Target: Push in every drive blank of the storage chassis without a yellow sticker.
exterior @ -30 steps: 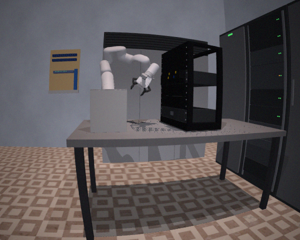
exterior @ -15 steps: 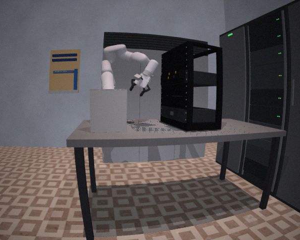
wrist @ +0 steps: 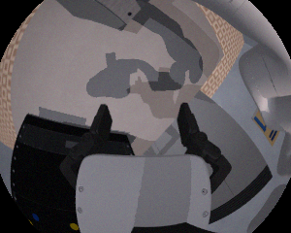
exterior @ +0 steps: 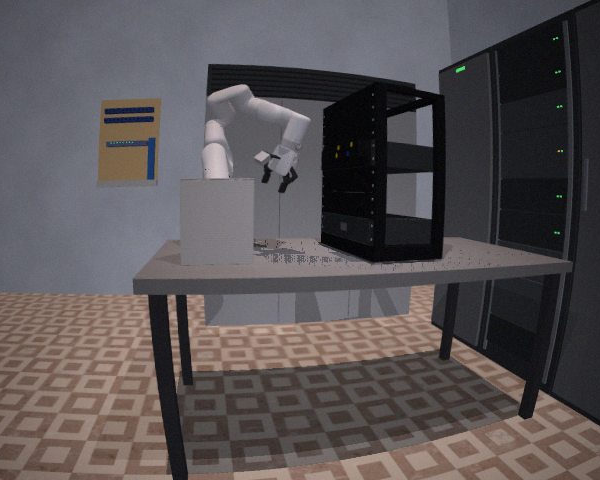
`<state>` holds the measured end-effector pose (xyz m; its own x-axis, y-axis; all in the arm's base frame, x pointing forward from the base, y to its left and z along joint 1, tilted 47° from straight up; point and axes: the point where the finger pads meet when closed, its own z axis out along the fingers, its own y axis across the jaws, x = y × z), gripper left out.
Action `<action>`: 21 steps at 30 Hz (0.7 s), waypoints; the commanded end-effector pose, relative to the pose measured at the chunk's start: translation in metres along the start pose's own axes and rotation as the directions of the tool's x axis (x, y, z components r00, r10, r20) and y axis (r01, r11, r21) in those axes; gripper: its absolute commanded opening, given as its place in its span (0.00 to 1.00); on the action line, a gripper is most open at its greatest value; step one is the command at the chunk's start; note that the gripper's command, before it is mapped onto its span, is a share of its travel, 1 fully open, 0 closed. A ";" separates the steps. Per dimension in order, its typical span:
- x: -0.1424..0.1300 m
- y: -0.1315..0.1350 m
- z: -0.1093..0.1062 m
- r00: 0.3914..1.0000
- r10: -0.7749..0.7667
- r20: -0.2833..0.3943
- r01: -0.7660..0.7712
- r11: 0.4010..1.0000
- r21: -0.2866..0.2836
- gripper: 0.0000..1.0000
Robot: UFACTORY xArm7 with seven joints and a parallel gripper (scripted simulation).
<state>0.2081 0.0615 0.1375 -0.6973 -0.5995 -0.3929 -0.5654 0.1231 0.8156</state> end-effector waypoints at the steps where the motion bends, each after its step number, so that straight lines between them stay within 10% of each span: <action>1: -0.002 -0.004 -0.004 0.987 0.108 0.122 -0.108 0.994 -0.009 1.00; 11: -0.006 -0.011 -0.013 0.898 0.293 0.330 -0.283 0.956 -0.077 1.00; 21: -0.009 -0.024 -0.034 0.679 0.494 0.542 -0.445 0.865 -0.231 1.00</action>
<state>0.2357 0.0440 0.1360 -0.9876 -0.0323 -0.1538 -0.1572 0.2112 0.9647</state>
